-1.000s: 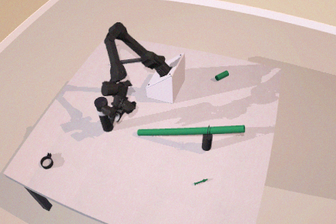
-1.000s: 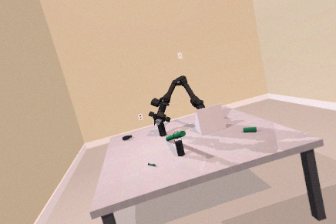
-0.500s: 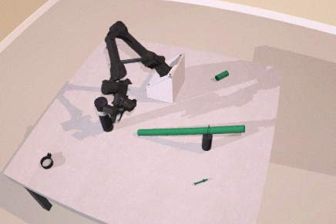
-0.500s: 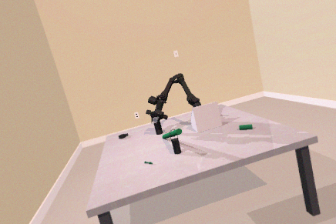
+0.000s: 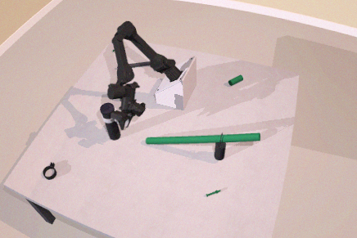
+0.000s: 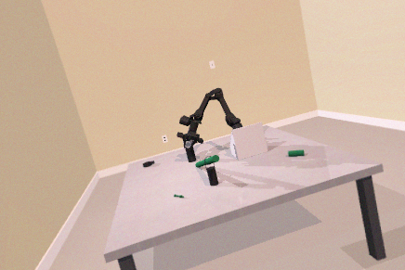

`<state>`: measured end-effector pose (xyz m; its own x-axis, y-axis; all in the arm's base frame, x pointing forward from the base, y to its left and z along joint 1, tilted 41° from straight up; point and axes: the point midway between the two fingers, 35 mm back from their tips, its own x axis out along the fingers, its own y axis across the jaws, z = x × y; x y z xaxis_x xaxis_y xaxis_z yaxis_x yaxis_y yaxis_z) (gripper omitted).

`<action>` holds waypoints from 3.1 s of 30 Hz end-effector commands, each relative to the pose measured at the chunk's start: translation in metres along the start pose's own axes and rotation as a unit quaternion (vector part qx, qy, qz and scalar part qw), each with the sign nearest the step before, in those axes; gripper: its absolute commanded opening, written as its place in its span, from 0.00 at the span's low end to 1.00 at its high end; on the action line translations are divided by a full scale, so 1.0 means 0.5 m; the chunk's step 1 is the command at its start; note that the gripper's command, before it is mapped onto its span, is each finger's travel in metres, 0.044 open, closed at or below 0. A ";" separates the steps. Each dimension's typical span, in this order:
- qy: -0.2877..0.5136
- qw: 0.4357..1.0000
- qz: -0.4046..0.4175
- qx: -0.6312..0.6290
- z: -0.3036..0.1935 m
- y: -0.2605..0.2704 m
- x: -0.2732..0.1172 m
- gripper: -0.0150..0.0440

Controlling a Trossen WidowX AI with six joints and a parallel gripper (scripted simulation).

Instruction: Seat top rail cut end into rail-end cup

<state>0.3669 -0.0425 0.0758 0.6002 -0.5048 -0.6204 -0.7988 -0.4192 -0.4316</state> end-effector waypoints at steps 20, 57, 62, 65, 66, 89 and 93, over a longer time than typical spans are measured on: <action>-0.039 0.997 0.002 -0.068 -0.002 0.029 -0.015 0.25; -0.047 0.996 0.001 -0.078 0.011 0.024 -0.027 0.88; -0.047 0.996 0.003 -0.074 0.037 0.014 -0.050 1.00; -0.046 0.996 0.003 -0.072 0.052 0.009 -0.065 1.00; -0.045 0.996 0.003 -0.072 0.057 0.007 -0.070 1.00; -0.046 0.895 0.043 0.441 0.241 -0.030 -0.210 1.00; -0.039 0.828 0.043 0.558 0.277 -0.031 -0.249 1.00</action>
<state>0.3159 0.0848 0.0689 0.5588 -0.4170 -0.7168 -0.7038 0.2187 -0.6759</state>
